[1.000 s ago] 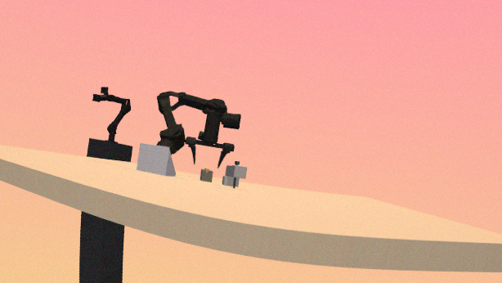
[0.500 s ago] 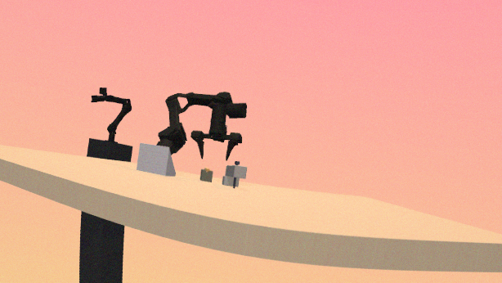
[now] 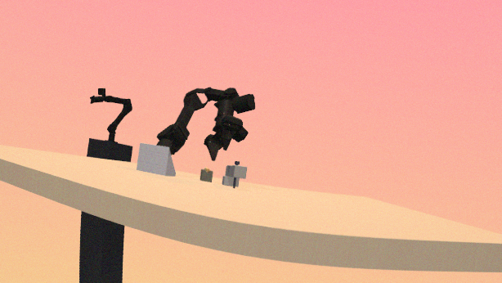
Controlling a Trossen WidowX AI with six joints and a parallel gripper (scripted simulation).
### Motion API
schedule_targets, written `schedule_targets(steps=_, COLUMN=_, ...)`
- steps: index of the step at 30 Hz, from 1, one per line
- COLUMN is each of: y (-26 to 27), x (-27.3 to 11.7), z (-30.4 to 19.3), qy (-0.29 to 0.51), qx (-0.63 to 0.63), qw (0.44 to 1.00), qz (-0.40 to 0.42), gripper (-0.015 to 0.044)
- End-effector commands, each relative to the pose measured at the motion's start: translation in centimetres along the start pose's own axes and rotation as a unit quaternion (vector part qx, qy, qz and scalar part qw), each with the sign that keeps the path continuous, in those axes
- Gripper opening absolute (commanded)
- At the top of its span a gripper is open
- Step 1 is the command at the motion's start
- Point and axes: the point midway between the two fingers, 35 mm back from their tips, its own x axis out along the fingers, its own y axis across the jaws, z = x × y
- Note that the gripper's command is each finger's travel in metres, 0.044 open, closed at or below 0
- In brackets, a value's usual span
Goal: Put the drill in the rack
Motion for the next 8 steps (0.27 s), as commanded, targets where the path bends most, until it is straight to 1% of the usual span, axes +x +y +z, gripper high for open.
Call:
schedule_targets(steps=1, y=-5.6, x=2.6, z=-4.3, qy=0.045, qx=0.266, qw=0.961, qz=-0.067, gripper=0.044)
schedule_targets(steps=4, y=-7.5, x=3.5, z=-6.1, qy=0.055, qx=0.364, qw=0.925, qz=-0.095, gripper=0.044)
schedule_targets(steps=8, y=-9.6, x=4.7, z=-8.9, qy=0.062, qx=0.488, qw=0.86, qz=-0.135, gripper=0.044)
